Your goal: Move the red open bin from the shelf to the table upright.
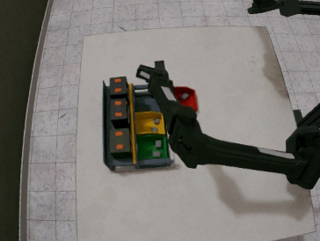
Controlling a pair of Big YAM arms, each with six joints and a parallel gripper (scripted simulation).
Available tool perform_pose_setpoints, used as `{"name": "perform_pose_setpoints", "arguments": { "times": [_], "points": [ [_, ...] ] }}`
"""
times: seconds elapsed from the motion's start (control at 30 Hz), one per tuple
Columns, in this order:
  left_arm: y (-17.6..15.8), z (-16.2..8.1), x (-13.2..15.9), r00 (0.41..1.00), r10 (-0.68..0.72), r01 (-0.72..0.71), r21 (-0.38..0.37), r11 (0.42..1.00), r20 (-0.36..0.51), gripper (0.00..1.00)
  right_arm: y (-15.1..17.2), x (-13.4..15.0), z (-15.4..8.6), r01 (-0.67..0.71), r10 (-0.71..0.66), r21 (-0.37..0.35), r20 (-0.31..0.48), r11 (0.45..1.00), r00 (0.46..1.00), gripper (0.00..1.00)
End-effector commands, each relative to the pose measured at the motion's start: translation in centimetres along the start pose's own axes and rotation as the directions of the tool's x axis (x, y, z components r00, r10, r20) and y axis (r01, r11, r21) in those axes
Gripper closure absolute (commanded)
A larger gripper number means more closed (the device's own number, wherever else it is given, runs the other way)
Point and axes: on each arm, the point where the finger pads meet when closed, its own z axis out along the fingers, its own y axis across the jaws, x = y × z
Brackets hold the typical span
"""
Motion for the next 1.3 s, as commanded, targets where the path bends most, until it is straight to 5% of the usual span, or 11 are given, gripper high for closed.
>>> {"name": "perform_pose_setpoints", "arguments": {
  "times": [0.0,1.27],
  "points": [
    [0.65,0.66,-0.34,1.000,0.000,0.000,-0.010,1.000,0.000,0.57,-0.18,-3.87,-0.62,0.019,-0.019,0.005,0.056,1.000,0.998,0.00],
    [0.93,0.85,-0.18,1.000,-0.004,0.004,-0.010,1.000,0.001,0.57,-0.18,-3.87,-0.62,0.019,-0.019,0.005,0.056,1.000,0.998,0.00]
  ]
}}
